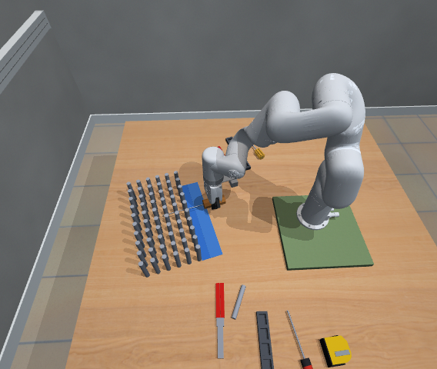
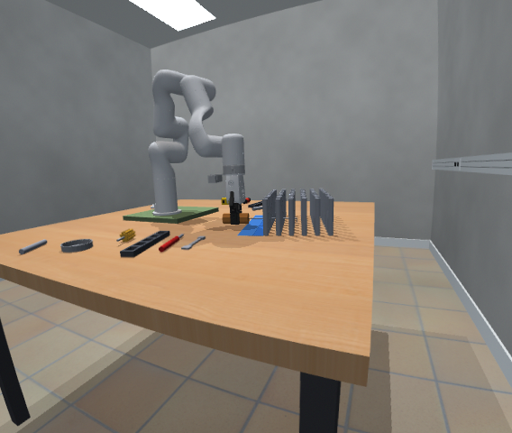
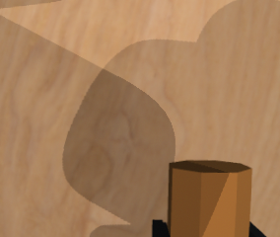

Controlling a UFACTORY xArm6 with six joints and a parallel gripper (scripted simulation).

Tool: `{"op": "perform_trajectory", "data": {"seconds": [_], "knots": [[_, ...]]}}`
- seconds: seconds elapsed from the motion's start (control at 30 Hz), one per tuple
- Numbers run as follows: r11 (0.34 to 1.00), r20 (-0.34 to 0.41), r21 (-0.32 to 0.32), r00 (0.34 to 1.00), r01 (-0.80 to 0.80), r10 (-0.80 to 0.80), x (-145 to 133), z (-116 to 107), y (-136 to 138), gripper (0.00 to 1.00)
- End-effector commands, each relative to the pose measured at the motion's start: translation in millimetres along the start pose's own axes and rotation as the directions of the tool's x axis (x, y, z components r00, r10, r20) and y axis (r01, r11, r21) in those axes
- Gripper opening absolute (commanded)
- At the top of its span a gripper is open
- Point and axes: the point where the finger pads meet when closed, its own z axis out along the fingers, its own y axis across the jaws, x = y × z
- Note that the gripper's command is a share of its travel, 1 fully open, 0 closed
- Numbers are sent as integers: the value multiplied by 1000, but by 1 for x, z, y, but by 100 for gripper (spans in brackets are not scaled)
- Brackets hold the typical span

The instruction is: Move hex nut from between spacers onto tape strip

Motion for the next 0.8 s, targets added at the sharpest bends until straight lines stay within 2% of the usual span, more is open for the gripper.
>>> {"op": "perform_trajectory", "data": {"seconds": [0.0, 0.77], "knots": [[1000, 3, 2, 1000, 0, 0, -7, -1, -1, 0], [1000, 4, 2, 1000, 0, 0, -13, -1, -1, 0]]}}
